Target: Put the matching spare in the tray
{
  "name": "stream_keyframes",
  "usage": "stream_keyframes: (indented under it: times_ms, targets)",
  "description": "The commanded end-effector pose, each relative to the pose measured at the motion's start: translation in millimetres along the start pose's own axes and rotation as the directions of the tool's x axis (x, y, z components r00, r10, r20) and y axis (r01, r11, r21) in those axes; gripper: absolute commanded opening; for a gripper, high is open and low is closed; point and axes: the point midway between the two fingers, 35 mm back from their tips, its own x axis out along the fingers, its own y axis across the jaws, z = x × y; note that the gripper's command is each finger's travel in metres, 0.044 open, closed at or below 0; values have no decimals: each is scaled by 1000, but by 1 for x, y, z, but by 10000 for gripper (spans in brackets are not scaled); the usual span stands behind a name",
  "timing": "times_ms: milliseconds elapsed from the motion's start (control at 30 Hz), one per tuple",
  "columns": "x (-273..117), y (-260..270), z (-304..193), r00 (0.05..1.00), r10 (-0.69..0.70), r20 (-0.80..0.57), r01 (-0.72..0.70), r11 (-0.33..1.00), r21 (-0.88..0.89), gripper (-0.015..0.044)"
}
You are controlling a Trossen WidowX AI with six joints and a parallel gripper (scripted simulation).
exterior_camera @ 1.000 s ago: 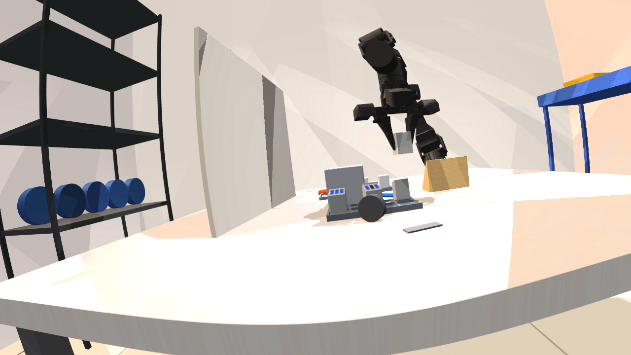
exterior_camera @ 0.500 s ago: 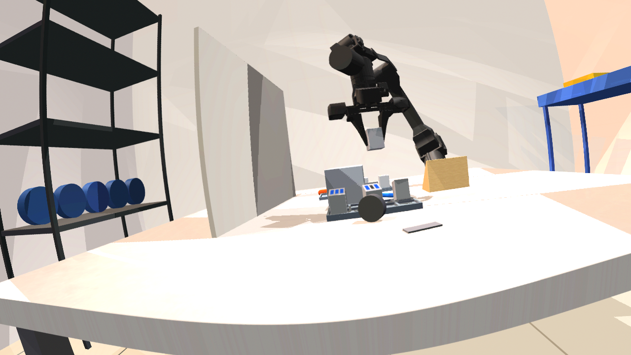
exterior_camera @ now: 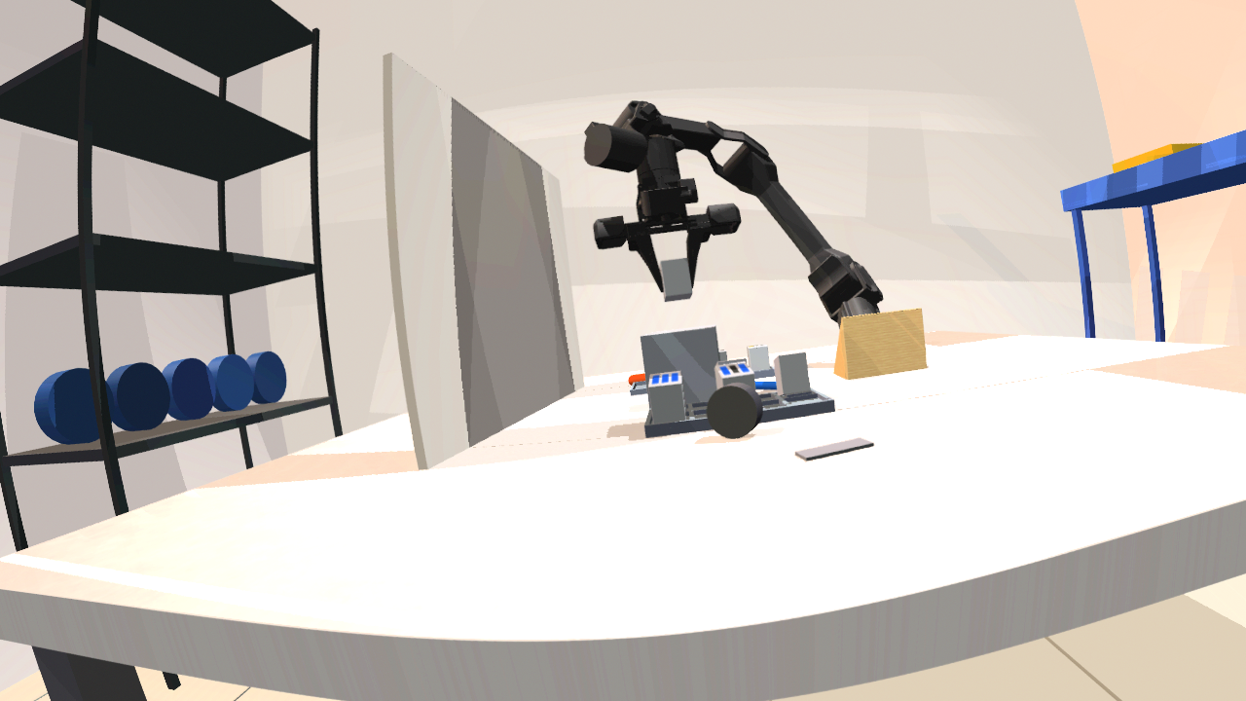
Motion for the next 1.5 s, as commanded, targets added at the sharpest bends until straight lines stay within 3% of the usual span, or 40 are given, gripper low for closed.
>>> stream_keyframes:
  times_ms: [0,500,1000,1467]
  targets:
    - [-5,-15,-27,1000,-13,7,13,1000,4,0]
    - [-11,-47,-151,999,-31,-34,32,999,11,0]
    - [-14,-34,-281,992,-8,-126,10,1000,10,0]
    - [-9,-33,-287,991,-6,-130,8,1000,10,0]
